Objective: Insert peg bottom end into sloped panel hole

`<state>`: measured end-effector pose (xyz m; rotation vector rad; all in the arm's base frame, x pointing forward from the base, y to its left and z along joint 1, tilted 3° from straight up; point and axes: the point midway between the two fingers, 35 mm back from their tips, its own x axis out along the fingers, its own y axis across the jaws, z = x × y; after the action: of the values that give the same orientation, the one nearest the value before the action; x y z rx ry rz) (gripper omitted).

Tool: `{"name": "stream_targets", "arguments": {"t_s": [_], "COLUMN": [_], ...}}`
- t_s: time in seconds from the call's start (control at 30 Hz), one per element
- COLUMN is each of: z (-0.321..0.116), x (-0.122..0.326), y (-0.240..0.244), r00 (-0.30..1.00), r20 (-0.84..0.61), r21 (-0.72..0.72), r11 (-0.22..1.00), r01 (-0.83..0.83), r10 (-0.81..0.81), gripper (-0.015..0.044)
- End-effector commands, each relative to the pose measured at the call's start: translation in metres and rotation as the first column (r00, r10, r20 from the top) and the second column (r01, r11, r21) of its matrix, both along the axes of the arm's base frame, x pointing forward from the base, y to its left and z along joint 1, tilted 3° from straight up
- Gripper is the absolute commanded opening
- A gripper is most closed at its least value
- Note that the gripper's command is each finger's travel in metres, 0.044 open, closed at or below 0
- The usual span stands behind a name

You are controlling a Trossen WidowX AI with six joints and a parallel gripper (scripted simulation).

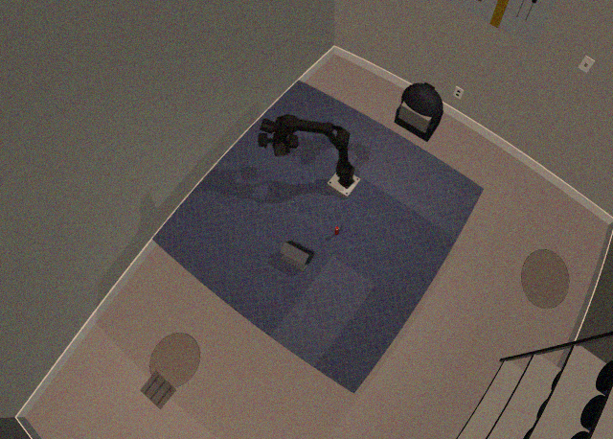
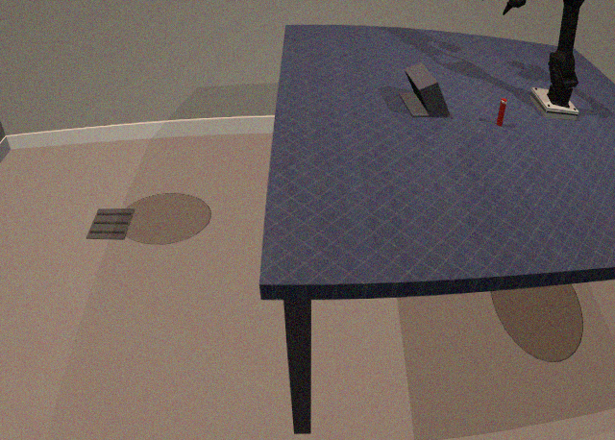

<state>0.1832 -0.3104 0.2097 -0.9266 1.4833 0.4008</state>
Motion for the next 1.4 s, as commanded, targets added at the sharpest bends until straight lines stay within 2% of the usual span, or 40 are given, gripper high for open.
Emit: {"name": "stream_targets", "arguments": {"t_s": [0.0, 0.7, 1.37], "z": [-0.004, -0.023, -0.042], "x": [0.016, 0.079, 0.118], "y": [0.013, 0.084, 0.163], "r00": [0.998, 0.905, 0.694], "r20": [0.0, -0.035, -0.063], "r21": [0.01, 0.057, 0.104], "r11": [0.998, 0.905, 0.696], "r01": [-0.069, -0.421, -0.71], "r10": [0.069, 0.423, 0.717], "gripper": [0.044, 0.044, 0.044]}}
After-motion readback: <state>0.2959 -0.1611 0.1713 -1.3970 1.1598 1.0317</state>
